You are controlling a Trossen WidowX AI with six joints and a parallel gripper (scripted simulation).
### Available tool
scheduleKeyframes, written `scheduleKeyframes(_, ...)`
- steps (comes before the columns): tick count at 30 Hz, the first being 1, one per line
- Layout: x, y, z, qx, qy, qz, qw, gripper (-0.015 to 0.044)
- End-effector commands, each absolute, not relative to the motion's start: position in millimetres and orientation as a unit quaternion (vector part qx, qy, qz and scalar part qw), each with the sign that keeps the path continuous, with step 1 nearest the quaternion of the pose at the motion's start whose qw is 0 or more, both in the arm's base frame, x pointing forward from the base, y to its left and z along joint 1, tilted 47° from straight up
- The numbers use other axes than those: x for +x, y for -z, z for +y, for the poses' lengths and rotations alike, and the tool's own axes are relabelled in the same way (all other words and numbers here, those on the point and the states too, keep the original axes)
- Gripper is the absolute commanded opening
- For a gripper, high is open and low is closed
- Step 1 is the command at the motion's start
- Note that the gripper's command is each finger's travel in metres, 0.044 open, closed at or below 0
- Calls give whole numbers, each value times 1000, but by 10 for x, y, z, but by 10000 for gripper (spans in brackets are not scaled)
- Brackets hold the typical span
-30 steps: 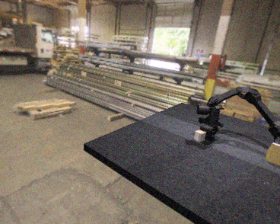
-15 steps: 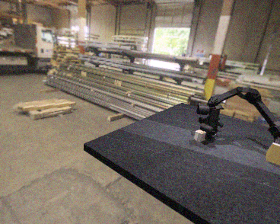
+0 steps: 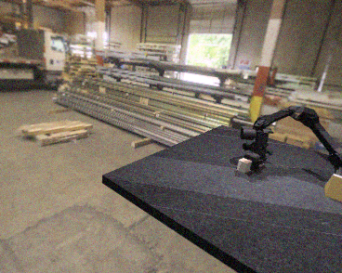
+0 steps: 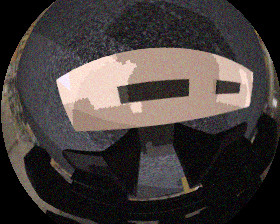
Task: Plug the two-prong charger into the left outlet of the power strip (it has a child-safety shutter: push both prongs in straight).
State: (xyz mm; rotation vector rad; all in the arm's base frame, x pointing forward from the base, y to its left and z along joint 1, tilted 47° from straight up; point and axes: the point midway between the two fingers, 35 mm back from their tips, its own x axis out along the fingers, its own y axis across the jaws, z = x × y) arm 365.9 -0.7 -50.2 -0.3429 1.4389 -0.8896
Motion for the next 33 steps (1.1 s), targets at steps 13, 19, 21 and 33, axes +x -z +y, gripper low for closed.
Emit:
scheduleKeyframes(13,3725,476,-21,-147,395,625,657,0)
scheduleKeyframes(19,3727,470,-16,-147,395,625,657,0)
scheduleKeyframes(21,3727,468,-14,-147,395,625,657,0)
scheduleKeyframes(33,3733,455,-7,-147,395,625,657,0)
